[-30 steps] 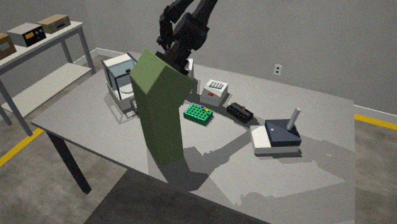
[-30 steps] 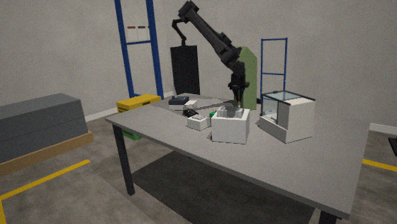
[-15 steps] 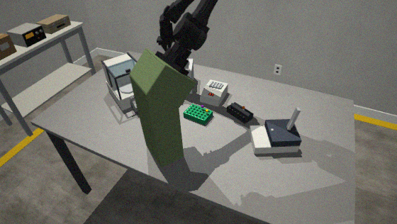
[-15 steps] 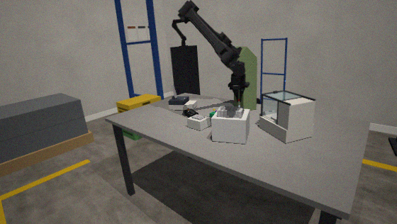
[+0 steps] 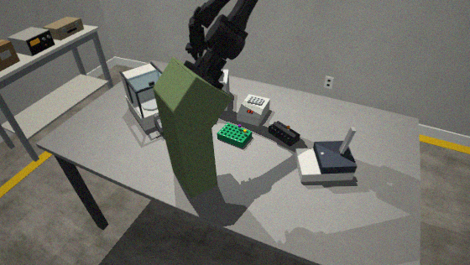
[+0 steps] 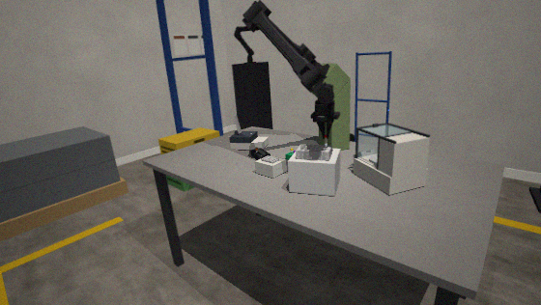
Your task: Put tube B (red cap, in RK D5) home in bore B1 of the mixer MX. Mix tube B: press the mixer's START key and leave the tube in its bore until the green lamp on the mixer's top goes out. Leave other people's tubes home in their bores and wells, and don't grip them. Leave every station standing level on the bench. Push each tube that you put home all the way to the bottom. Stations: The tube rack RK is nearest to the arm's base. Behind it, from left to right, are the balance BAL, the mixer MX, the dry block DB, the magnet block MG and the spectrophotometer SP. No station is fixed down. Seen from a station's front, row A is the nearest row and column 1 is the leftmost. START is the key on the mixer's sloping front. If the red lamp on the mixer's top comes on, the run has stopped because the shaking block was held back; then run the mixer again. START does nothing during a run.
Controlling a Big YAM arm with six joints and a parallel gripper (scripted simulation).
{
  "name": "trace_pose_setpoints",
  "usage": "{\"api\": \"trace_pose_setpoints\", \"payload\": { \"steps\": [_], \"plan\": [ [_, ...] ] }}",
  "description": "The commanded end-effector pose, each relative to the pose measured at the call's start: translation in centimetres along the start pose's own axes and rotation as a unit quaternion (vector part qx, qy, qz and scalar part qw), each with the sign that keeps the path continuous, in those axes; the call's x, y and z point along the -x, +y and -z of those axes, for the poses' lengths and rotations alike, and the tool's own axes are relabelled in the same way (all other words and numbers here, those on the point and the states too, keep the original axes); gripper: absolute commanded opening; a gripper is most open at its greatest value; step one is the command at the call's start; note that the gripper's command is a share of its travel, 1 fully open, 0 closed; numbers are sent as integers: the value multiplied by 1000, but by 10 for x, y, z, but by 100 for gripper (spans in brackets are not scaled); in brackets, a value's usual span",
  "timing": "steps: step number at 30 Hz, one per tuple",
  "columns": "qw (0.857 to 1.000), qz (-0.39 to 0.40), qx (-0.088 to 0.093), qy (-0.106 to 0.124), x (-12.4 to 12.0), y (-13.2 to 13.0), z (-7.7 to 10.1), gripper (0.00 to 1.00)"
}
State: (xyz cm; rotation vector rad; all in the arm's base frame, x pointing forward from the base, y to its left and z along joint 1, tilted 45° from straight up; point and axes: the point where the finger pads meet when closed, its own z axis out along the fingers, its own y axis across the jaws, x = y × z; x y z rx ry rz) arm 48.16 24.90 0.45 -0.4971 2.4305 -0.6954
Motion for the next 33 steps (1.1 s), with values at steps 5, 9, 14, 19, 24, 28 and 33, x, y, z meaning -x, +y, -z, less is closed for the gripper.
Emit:
{"api": "trace_pose_setpoints", "payload": {
  "steps": [5, 9, 14, 19, 24, 28, 33],
  "plan": [
    [1000, -6, 3, -12, 10, -1, 6, 9],
    [1000, -6, 3, -12, 10, -1, 6, 9],
    [1000, -6, 3, -12, 10, -1, 6, 9],
    [1000, -6, 3, -12, 10, -1, 6, 9],
    [1000, -6, 3, -12, 10, -1, 6, 9],
    [1000, -8, 3, -14, 9, -8, 8, 9],
    [1000, -6, 3, -12, 10, -1, 6, 9]
  ]
}}
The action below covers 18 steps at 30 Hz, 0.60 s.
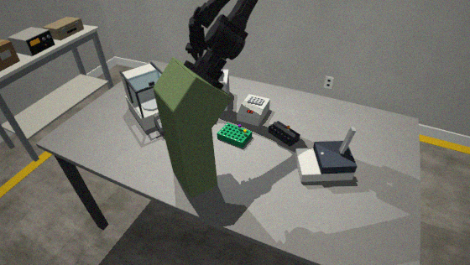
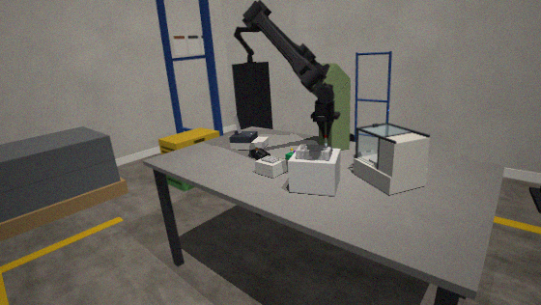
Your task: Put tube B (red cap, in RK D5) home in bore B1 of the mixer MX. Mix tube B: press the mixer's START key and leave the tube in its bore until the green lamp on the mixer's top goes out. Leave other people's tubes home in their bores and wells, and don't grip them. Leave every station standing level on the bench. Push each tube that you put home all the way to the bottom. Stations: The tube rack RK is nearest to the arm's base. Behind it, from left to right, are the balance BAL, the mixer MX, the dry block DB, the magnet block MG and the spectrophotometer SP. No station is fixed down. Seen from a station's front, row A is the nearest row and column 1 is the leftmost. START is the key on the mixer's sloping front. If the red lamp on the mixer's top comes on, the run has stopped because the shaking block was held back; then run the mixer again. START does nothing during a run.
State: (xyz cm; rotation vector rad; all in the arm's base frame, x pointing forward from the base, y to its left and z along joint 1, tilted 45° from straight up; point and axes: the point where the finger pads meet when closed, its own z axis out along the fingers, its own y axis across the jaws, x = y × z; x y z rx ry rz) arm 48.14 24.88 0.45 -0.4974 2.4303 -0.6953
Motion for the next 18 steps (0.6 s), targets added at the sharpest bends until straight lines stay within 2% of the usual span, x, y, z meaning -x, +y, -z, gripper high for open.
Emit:
{"api": "trace_pose_setpoints", "payload": {
  "steps": [1, 8, 10, 15, 18],
  "plan": [
    [1000, -6, 3, -12, 10, -1, 6, 9],
    [1000, -6, 3, -12, 10, -1, 6, 9],
    [1000, -11, 1, -12, 9, -12, 4, 9],
    [1000, 2, 2, -6, 3, 2, -5, 9],
    [1000, -1, 0, -3, 3, -1, -10, 9]
  ]
}}
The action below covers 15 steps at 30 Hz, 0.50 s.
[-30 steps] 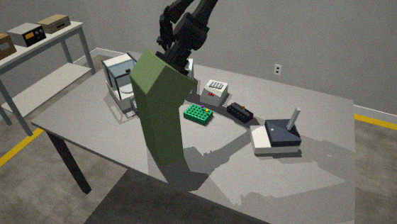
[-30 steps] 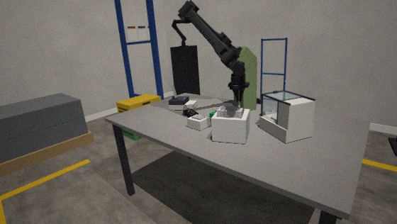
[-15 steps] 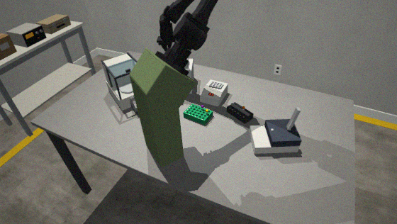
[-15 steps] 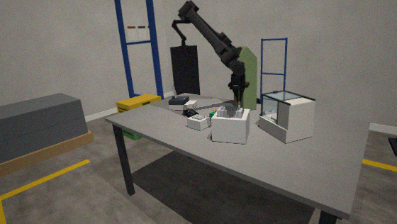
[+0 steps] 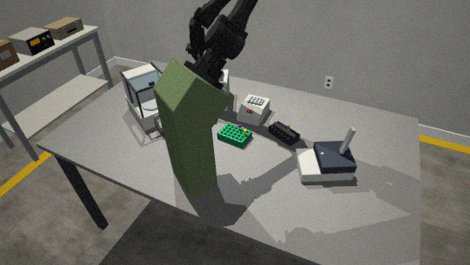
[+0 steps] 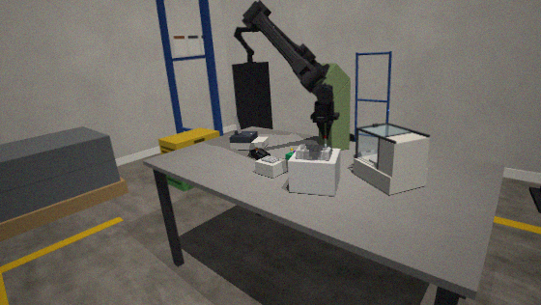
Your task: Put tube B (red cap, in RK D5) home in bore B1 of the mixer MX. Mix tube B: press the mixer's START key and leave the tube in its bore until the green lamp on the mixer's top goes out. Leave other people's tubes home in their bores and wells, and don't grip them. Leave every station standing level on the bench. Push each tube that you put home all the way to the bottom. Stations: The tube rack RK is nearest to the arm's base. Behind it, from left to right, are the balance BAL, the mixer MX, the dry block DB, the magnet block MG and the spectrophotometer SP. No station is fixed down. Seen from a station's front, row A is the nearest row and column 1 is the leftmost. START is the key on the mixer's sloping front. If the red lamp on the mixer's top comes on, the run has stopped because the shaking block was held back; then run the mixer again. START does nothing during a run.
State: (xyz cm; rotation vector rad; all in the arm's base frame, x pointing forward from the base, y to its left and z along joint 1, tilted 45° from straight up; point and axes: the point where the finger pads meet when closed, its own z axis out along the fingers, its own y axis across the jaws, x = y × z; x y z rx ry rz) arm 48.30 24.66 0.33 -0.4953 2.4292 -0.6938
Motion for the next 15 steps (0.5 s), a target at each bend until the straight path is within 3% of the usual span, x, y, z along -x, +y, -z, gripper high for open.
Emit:
{"api": "trace_pose_setpoints", "payload": {
  "steps": [1, 3, 13, 15],
  "plan": [
    [1000, 0, 0, -2, 4, 0, -8, 9],
    [1000, -1, 2, -8, 8, 1, -3, 9],
    [1000, -6, -1, -6, 11, -2, -13, 9],
    [1000, -5, 3, -11, 11, 2, -1, 9]
  ]
}}
